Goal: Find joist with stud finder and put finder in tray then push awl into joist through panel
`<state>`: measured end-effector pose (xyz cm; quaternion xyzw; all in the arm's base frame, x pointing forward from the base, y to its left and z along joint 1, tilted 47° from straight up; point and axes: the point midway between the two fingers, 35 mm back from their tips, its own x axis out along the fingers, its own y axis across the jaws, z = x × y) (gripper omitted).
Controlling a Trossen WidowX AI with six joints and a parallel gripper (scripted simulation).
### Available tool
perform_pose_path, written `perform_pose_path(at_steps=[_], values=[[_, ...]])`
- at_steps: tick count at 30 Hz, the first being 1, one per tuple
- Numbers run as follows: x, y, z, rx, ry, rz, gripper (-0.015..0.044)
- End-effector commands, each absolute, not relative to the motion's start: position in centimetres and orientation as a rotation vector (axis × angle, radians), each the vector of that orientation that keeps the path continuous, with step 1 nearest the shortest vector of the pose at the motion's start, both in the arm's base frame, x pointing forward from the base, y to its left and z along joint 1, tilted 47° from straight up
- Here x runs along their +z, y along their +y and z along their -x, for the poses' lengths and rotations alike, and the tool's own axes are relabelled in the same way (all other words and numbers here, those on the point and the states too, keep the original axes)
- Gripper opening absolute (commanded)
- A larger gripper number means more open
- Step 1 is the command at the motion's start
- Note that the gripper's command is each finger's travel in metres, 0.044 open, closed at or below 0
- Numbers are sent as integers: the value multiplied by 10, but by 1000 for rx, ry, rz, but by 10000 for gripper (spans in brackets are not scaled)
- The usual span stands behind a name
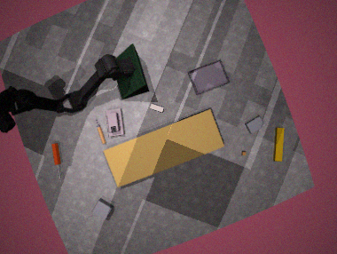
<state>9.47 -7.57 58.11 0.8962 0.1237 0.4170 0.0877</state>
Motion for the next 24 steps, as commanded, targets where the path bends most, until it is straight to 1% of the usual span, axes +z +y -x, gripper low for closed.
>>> perform_pose_path(at_steps=[1,2,7,11,14,19,24], values=[[581,-73,-94,1233,359,-2654,426],[579,-66,-93,1208,330,-2612,440],[556,1,-99,938,104,-2194,440],[523,43,-123,695,-16,-1847,440],[493,63,-148,506,-67,-1589,440],[434,72,-195,191,-79,-1166,440],[368,52,-237,-114,-1,-762,440]])
